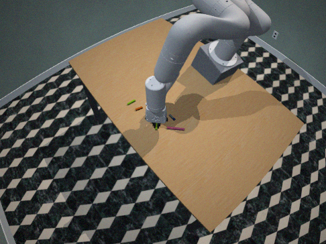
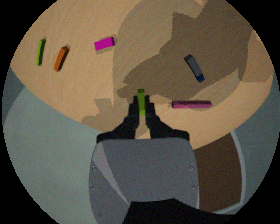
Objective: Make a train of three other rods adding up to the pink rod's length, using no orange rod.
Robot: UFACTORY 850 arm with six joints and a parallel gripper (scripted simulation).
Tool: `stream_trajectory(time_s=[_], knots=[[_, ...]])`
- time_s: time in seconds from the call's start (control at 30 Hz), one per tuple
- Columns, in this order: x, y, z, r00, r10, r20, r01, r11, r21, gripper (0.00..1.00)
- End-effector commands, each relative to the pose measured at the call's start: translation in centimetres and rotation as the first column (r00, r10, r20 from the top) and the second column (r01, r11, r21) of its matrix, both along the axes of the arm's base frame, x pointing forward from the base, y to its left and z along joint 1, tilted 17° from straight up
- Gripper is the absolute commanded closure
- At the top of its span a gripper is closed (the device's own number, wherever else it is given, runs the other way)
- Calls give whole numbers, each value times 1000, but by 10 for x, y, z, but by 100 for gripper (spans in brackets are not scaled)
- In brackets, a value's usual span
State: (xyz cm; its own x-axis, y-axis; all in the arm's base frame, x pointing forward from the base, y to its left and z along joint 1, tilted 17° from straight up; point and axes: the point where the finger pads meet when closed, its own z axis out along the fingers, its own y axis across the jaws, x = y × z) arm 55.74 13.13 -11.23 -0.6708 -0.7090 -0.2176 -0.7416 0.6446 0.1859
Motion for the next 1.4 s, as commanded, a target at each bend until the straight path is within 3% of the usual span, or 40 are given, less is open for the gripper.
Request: stream_trajectory(time_s=[0.0,0.6,0.8,1.13,1.37], knots=[[1,0,1,1000,0,2,0,1000,0,96],[1,-1,4,1000,0,2,0,1000,0,96],[1,-6,22,1000,0,2,0,1000,0,96],[0,-26,87,1000,0,2,0,1000,0,96],[0,-29,96,1000,0,2,0,1000,0,96]])
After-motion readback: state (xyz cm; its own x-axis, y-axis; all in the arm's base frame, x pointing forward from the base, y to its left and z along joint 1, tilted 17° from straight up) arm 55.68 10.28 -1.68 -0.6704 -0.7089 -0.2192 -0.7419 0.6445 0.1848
